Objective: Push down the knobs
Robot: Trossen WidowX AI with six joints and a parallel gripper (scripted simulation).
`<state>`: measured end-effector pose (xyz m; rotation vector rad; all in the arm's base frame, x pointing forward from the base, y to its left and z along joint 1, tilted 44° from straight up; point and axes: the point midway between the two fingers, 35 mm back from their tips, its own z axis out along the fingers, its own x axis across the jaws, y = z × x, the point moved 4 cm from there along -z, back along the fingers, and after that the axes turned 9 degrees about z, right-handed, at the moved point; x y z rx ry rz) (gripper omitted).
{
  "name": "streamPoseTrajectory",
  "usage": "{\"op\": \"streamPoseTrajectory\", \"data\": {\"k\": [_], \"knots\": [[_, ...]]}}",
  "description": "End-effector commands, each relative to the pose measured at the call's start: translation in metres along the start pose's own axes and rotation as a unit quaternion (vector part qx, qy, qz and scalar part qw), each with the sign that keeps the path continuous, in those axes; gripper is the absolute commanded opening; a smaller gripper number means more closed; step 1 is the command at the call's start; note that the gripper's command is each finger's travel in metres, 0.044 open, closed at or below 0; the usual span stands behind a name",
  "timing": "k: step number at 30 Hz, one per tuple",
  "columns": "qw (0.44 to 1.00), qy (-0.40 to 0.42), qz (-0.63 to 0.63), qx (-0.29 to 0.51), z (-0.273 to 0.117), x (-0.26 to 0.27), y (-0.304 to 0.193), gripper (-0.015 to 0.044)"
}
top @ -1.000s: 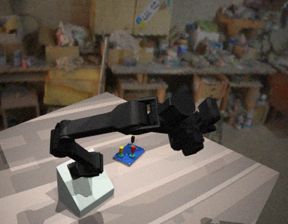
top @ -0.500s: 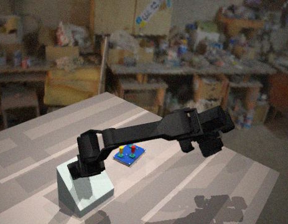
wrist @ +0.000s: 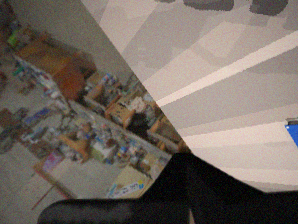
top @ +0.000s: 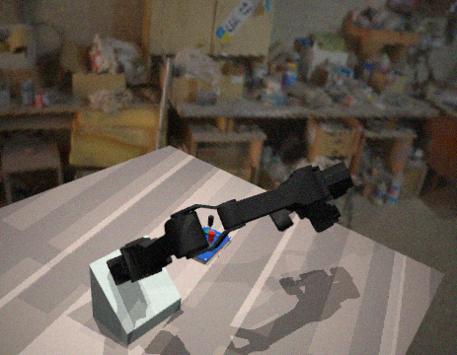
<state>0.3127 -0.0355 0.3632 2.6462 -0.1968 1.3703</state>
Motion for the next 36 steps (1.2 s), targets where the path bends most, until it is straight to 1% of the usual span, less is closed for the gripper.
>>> {"op": "streamPoseTrajectory", "data": {"k": [1, 10, 19, 27, 36], "knots": [[0.998, -0.049, -0.027, 0.006, 0.028, -0.016, -0.019, 0.0], [0.983, -0.157, -0.1, -0.003, 0.085, -0.06, -0.061, 0.0], [0.948, -0.253, -0.191, -0.027, 0.128, -0.115, -0.098, 0.0], [0.901, -0.324, -0.283, -0.052, 0.155, -0.17, -0.126, 0.0], [0.831, -0.385, -0.393, -0.084, 0.172, -0.234, -0.149, 0.0]]}}
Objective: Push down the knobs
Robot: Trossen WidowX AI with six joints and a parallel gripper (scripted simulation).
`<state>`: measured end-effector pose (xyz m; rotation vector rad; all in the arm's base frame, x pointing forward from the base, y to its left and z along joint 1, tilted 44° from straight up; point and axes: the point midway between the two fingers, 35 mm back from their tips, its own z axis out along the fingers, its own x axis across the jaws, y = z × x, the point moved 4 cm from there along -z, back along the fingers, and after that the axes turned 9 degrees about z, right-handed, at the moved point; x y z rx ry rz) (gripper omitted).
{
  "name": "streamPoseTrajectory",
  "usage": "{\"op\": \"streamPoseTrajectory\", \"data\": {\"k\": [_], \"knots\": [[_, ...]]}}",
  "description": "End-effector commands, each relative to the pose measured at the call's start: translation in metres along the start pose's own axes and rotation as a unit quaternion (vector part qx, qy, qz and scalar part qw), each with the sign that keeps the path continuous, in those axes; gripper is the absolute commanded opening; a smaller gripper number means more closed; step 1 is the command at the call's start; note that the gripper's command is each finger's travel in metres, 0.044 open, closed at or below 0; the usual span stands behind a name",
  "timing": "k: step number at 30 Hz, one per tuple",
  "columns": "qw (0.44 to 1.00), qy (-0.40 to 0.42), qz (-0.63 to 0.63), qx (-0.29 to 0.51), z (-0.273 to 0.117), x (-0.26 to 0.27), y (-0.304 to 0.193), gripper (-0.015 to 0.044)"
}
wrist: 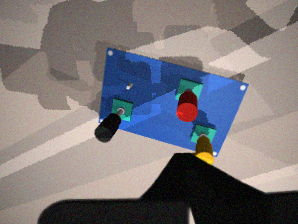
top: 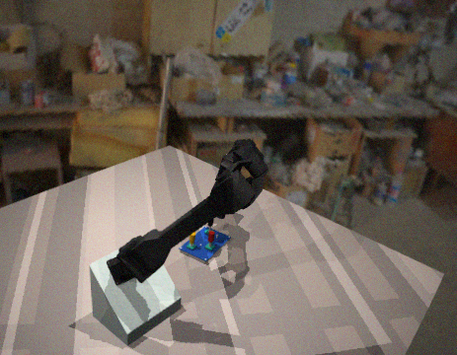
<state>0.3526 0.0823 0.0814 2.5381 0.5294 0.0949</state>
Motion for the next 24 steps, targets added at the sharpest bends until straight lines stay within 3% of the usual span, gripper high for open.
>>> {"op": "streamPoseTrajectory", "data": {"k": [1, 9, 24], "knots": [[0.998, -0.035, -0.051, -0.024, 0.017, -0.006, -0.023, 0.0], [0.982, -0.092, -0.149, -0.075, 0.046, -0.021, -0.064, 0.0], [0.981, -0.093, -0.151, -0.077, 0.067, -0.025, -0.061, 0.0]]}}
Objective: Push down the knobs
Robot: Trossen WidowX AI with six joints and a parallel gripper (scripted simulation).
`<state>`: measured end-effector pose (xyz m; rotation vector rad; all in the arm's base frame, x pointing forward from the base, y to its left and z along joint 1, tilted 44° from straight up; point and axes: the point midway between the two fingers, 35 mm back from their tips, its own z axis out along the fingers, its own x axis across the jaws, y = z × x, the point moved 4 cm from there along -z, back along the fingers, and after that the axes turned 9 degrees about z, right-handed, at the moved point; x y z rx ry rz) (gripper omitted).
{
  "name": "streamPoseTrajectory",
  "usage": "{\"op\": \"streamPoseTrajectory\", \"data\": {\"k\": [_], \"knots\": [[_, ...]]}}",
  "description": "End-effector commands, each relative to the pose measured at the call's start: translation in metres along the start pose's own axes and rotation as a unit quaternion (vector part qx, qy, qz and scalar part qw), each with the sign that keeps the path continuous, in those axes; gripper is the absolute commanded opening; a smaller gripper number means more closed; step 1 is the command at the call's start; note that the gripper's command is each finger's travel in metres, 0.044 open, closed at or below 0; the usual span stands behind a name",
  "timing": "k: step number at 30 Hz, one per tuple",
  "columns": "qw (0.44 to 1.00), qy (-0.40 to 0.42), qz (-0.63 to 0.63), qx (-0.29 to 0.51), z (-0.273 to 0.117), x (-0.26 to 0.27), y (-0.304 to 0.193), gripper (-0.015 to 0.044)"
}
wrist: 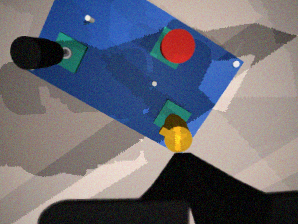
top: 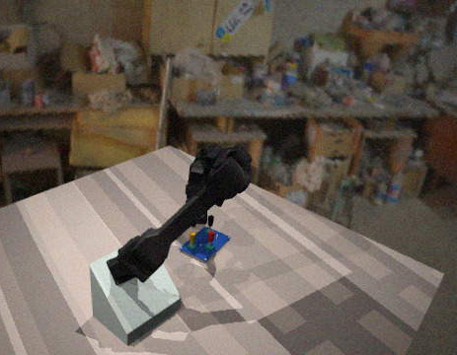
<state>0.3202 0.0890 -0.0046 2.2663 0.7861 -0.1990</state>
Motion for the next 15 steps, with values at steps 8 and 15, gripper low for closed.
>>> {"op": "streamPoseTrajectory", "data": {"k": [8, 15], "knots": [[1.0, -0.002, -0.003, -0.002, 0.014, -0.001, 0.0, 0.0], [1.0, -0.002, -0.003, -0.003, 0.023, -0.001, 0.0, 0.0]]}}
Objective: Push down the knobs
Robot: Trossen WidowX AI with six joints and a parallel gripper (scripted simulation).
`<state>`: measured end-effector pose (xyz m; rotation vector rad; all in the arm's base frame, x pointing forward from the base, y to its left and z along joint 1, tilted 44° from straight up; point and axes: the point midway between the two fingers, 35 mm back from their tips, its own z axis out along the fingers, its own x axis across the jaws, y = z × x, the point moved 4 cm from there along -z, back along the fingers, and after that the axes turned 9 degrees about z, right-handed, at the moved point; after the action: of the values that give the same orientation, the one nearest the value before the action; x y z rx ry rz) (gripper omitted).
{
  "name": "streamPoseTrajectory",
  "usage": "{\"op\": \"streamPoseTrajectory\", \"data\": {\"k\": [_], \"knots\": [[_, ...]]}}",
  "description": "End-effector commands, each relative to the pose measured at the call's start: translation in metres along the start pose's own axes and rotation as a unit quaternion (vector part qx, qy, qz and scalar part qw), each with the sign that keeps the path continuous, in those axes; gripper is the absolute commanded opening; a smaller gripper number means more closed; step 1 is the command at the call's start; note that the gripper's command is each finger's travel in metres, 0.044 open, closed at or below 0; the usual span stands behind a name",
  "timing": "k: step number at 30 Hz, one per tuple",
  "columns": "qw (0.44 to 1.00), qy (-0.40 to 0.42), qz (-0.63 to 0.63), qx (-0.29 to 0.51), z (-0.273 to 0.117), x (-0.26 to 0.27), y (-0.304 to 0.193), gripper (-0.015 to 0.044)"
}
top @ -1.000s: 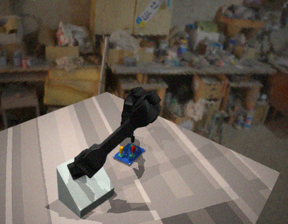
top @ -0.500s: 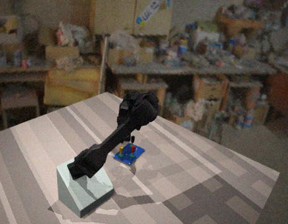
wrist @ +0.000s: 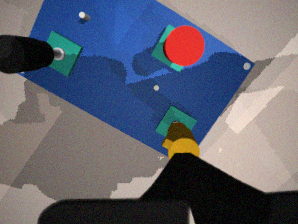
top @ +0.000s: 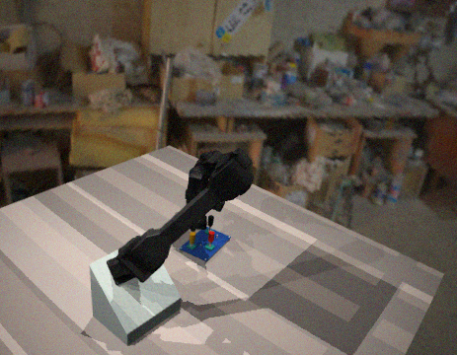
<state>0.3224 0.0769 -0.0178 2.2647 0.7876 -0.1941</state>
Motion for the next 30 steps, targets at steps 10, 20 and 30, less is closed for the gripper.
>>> {"op": "streamPoseTrajectory", "data": {"k": [10, 20, 30], "knots": [[1.0, -0.004, -0.003, -0.001, 0.0042, -0.0017, 0.0002, 0.0], [1.0, -0.004, -0.003, -0.001, 0.0069, -0.0018, 0.0002, 0.0], [1.0, -0.004, -0.003, -0.001, 0.0096, -0.0018, 0.0002, 0.0]]}}
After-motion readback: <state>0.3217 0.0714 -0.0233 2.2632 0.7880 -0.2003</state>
